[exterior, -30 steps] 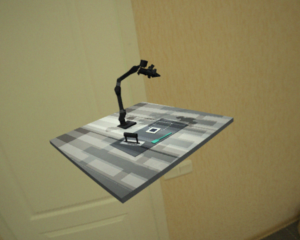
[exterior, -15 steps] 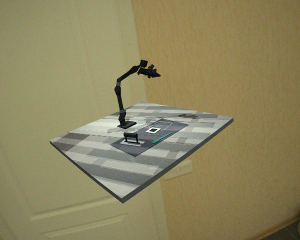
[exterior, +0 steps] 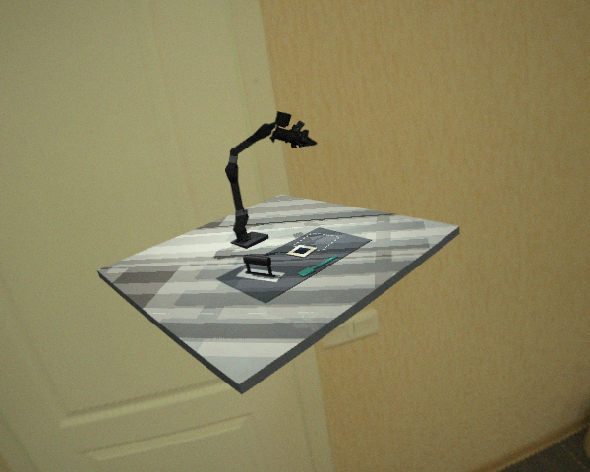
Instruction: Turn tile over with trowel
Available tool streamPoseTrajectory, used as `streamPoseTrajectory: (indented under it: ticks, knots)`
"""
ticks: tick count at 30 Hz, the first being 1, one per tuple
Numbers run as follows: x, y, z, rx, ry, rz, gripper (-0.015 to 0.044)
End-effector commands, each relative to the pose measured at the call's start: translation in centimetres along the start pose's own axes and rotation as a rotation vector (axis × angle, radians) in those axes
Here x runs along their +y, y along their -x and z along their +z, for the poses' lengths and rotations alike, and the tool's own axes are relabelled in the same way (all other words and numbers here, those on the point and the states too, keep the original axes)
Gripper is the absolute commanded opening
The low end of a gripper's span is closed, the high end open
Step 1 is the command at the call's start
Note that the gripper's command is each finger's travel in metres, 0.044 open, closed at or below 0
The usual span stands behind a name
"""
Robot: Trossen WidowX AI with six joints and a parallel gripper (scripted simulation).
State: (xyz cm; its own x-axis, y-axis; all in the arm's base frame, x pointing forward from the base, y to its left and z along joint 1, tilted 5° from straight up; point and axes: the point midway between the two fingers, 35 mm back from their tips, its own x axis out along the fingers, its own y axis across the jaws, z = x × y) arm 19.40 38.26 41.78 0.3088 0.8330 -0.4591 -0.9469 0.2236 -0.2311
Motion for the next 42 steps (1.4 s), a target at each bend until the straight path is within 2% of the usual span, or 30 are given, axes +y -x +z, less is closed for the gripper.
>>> streamPoseTrajectory:
  ticks: [1, 2, 6, 21, 27, 31, 42]
  knots:
    - [0.0, 0.0, 0.0, 0.0, 0.0, 0.0, 0.01]
    - [0.0, 0.0, 0.0, 0.0, 0.0, 0.0, 0.01]
    - [0.0, 0.0, 0.0, 0.0, 0.0, 0.0, 0.0]
    - [0.0, 0.0, 0.0, 0.0, 0.0, 0.0, 0.0]
    - [-0.1, 0.0, -0.1, 0.002, -0.001, -0.002, 0.0152]
    - [-2.2, -0.6, -1.5, 0.041, -0.037, -0.046, 0.0257]
    - [-13.0, -1.7, -11.4, 0.3, -0.2, -0.233, 0.027]
